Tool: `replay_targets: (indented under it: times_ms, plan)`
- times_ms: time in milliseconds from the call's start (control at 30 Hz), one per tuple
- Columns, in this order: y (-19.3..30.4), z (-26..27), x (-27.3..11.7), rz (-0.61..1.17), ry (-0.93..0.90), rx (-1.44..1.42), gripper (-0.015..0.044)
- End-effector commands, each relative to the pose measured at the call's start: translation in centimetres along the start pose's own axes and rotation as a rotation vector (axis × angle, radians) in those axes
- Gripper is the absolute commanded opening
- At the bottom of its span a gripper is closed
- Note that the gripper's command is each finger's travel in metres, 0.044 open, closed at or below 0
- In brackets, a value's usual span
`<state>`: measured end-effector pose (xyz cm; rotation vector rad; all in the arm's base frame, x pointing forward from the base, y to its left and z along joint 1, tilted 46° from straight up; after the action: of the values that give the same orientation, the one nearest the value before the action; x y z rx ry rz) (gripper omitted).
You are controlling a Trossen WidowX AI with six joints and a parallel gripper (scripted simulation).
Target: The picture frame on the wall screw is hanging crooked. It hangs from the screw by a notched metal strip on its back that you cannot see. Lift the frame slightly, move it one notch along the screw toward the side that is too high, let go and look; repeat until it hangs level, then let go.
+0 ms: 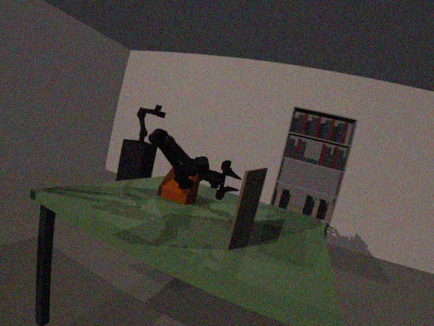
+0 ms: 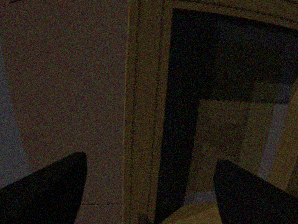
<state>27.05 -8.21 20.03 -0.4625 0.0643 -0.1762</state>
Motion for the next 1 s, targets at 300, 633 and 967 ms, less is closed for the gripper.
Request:
replay_targets:
  times_ms: [300,633,967]
  plan:
    - [-0.2,0.4,0.4,-0.008,-0.013,-0.006,0.026]
    - [-0.2,0.5,1.9,-0.008,-0.014,-0.006,0.026]
    - [-0.2,0.5,3.5,-0.008,-0.014,-0.006,0.026]
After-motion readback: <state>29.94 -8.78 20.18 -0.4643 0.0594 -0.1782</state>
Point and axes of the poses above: the point midway between the two fingers, 35 mm back from their tips, its own x axis out along the fingers, its own z axis across the jaws, y = z × x, the point moved 5 cm from there along -x, back along the fingers, and after that the axes turned 11 degrees about x, right-handed, at the moved point
